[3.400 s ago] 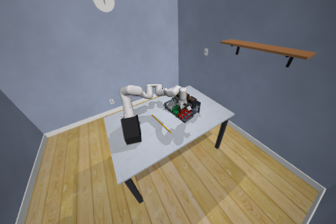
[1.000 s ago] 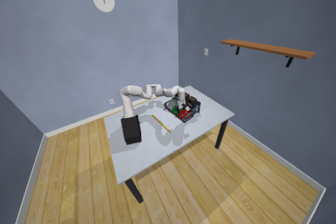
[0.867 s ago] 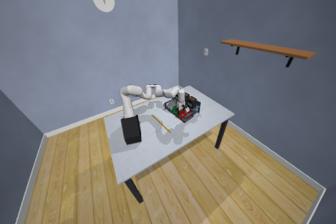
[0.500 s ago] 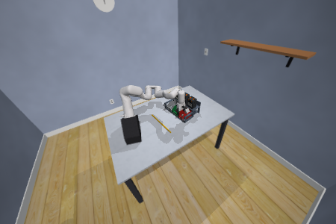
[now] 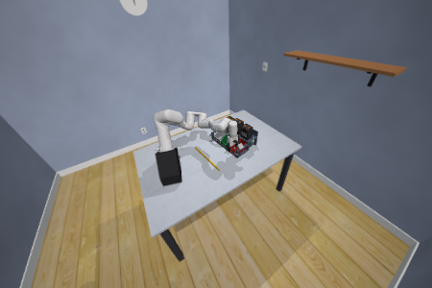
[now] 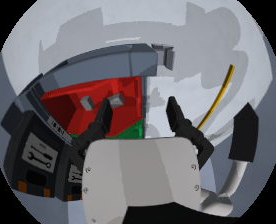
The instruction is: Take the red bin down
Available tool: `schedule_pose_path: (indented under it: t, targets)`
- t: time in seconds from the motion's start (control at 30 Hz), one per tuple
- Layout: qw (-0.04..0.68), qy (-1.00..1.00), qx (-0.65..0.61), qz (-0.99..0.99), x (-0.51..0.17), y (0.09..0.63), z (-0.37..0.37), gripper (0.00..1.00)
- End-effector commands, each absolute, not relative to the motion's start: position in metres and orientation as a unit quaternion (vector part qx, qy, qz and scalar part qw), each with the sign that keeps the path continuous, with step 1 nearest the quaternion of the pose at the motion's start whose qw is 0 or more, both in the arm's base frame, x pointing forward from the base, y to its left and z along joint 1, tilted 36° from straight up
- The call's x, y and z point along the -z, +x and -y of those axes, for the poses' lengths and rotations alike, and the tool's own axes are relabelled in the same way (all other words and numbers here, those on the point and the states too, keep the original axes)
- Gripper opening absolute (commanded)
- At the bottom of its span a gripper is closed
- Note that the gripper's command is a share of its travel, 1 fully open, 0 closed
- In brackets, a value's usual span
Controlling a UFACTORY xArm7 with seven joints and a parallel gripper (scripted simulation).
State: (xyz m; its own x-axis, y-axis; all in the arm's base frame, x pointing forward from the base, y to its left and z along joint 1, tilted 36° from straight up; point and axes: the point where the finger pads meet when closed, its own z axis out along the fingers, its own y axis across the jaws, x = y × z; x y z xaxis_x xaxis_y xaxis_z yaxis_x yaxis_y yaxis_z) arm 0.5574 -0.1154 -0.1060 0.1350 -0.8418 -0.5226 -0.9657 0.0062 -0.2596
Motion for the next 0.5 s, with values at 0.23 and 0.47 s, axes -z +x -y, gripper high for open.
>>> schedule_pose_path:
  t: [0.23,0.47]
  targets:
    - [0.287,-0.696,-0.106,-0.649,0.1068,0.5587,0.1155,1.00]
    - [0.287,-0.696,-0.106,-0.649,0.1068,0.5587,0.1155,1.00]
